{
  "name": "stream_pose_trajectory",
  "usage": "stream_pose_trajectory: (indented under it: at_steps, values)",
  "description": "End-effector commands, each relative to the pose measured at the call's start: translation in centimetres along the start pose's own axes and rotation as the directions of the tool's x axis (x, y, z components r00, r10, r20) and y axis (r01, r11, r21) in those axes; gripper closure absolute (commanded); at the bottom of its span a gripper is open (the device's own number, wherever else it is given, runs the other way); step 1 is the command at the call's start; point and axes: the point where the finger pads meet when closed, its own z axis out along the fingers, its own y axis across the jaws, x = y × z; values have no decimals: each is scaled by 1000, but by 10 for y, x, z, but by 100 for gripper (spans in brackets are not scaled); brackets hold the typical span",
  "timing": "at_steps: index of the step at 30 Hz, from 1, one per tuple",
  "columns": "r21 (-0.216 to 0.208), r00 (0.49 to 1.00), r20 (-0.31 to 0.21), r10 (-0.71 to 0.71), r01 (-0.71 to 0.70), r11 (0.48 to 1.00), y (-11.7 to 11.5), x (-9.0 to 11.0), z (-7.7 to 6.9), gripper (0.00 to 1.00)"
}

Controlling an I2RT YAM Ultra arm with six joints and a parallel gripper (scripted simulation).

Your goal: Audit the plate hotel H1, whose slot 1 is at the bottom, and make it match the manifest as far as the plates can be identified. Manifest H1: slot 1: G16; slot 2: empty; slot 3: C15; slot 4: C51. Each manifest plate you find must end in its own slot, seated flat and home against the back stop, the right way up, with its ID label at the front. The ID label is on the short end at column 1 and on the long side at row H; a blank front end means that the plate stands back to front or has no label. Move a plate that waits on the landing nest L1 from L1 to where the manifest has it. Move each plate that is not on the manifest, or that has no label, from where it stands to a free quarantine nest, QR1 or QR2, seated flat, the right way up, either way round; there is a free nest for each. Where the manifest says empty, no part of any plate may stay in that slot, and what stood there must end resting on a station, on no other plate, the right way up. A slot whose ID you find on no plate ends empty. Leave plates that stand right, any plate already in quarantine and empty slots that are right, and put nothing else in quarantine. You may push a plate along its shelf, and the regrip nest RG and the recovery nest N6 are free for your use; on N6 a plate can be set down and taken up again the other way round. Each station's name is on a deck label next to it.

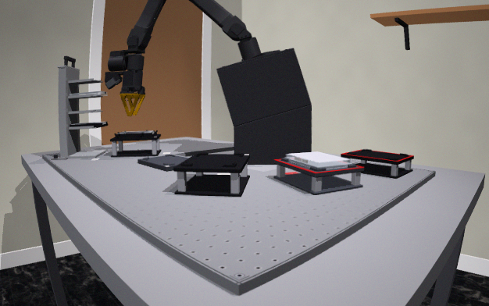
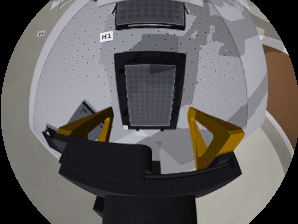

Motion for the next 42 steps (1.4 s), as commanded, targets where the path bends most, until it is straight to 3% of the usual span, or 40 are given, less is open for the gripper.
stream_pose_trajectory:
  at_steps: [1,9,42]
  values:
    - [-1,999,-47,3,-3,1000,1,10,-4,0]
    - [-1,999,-47,3,-3,1000,1,10,0,0]
    - [-1,999,-47,3,-3,1000,1,12,40,0]
